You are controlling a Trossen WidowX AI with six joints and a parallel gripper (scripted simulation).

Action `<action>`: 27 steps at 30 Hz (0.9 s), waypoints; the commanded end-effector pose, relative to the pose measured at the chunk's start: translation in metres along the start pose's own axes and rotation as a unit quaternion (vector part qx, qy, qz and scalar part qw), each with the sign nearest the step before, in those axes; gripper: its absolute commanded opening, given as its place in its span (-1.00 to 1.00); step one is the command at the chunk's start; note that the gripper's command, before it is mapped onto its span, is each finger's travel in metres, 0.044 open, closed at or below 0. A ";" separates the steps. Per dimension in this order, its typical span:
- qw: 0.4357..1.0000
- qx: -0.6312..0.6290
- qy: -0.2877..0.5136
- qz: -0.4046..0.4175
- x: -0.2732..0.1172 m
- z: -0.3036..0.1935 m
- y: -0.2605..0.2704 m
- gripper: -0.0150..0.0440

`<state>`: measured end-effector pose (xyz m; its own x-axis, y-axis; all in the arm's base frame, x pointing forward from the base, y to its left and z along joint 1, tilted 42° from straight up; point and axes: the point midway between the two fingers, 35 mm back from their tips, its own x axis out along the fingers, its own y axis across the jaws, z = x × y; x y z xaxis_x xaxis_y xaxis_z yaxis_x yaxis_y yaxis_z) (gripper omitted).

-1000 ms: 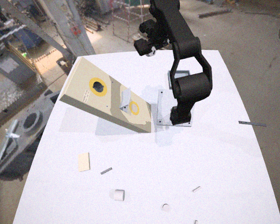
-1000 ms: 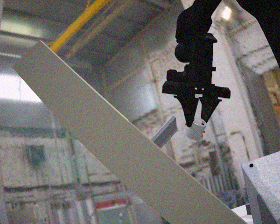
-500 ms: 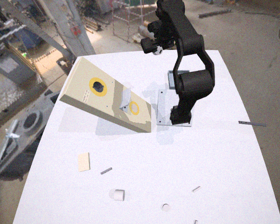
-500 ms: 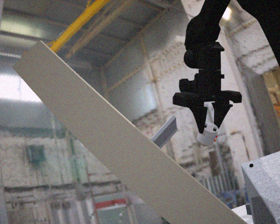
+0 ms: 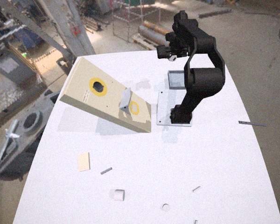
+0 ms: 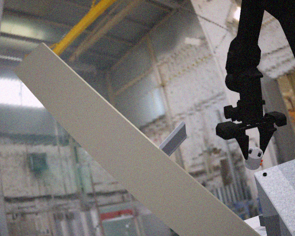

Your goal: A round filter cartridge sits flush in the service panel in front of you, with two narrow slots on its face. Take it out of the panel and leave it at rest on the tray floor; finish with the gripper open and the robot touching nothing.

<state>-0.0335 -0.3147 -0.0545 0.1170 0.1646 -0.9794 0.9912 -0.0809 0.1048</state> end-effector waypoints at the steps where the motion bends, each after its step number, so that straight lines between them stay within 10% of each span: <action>1: 0.999 0.041 0.000 -0.024 0.017 -0.012 -0.023 -0.49; 27: 0.989 0.130 0.003 -0.076 0.094 -0.071 -0.070 -0.49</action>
<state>-0.0894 -0.2361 -0.1286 -0.0272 0.1985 -0.9797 0.9487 -0.3037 -0.0879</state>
